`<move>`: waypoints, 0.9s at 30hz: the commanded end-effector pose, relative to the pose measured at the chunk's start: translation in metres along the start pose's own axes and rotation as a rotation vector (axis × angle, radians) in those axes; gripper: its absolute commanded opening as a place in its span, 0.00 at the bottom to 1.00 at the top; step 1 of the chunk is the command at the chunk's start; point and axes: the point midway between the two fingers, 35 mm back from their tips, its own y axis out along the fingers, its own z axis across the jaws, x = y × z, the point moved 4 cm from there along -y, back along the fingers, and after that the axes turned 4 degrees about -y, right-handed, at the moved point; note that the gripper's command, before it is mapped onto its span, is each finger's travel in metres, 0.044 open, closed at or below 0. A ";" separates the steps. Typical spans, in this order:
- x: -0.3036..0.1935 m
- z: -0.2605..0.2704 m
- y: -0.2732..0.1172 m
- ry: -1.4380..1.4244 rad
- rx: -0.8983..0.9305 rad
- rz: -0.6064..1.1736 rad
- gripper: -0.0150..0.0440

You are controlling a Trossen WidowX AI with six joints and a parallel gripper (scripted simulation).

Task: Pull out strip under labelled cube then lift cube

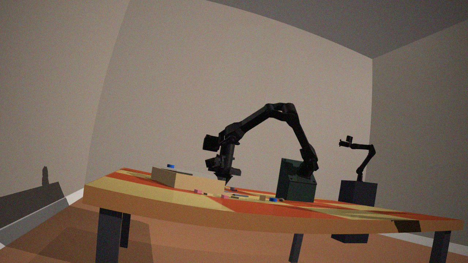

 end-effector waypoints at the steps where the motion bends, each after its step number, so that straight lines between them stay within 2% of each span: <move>1: 0.000 0.000 0.001 0.004 0.003 -0.001 0.25; 27: -0.002 0.000 0.003 0.004 0.003 -0.001 0.25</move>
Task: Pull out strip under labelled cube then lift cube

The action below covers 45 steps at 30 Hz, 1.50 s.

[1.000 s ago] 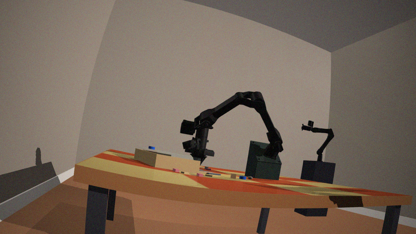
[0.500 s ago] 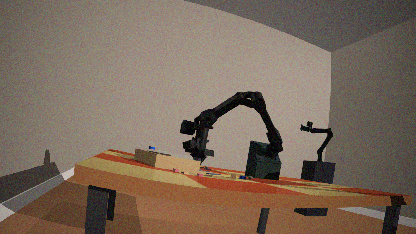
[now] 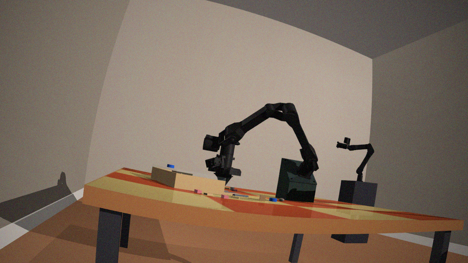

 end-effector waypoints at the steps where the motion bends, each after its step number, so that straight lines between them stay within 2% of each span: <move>1: -0.003 0.000 0.002 0.000 0.003 0.000 0.25; 45: -0.070 0.004 0.005 0.003 0.003 0.003 0.25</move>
